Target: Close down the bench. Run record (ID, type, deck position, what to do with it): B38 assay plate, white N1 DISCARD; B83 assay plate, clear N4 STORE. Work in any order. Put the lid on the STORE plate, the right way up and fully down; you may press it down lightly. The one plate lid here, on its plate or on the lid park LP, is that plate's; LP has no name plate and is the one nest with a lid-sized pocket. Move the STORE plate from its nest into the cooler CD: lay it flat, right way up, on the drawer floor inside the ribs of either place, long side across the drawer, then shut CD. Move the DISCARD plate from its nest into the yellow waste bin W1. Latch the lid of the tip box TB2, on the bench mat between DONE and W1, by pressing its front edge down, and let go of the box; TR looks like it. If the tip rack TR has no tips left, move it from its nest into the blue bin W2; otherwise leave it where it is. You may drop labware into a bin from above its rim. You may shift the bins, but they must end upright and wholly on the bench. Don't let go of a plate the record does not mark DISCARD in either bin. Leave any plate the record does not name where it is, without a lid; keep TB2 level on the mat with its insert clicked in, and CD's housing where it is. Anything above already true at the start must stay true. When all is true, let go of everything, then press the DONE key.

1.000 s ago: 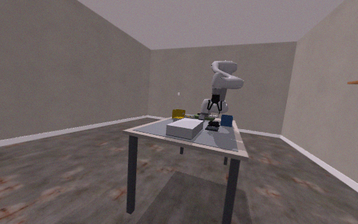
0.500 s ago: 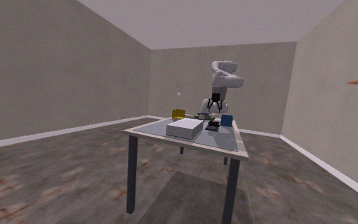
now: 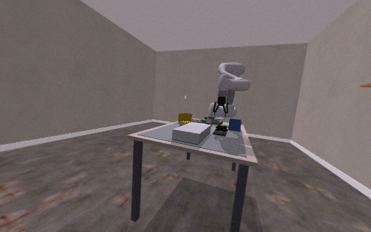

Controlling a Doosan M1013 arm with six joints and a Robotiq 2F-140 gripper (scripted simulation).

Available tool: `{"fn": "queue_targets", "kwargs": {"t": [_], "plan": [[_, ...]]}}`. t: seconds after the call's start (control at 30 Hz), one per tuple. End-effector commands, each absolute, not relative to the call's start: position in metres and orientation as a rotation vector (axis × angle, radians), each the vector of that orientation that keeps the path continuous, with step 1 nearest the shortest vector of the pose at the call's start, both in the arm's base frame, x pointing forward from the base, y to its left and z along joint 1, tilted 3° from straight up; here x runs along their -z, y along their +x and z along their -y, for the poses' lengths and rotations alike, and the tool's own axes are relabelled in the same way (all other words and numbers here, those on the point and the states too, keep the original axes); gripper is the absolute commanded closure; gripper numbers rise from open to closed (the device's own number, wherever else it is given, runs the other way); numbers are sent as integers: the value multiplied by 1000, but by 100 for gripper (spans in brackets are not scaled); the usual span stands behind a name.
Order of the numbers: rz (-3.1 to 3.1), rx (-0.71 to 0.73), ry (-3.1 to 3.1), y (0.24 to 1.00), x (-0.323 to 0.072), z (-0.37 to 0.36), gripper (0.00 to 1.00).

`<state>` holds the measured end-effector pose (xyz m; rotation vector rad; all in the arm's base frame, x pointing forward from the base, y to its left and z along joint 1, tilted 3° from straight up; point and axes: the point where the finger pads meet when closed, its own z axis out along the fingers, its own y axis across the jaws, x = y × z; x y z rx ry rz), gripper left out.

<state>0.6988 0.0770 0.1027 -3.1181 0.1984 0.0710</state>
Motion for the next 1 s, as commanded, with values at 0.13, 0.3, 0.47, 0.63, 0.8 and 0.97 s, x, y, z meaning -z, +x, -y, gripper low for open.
{"fn": "queue_targets", "kwargs": {"t": [0.13, 0.3, 0.47, 0.63, 0.8, 0.97], "plan": [[-198, -71, -3118, 689, -103, -66, 100], [-198, -71, -3118, 680, -103, -56, 100], [-198, -71, -3118, 671, -103, -46, 100], [-198, -71, -3118, 664, -104, -38, 100], [-198, -71, -3118, 656, -104, -30, 100], [-198, -71, -3118, 647, -104, -20, 100]]}}
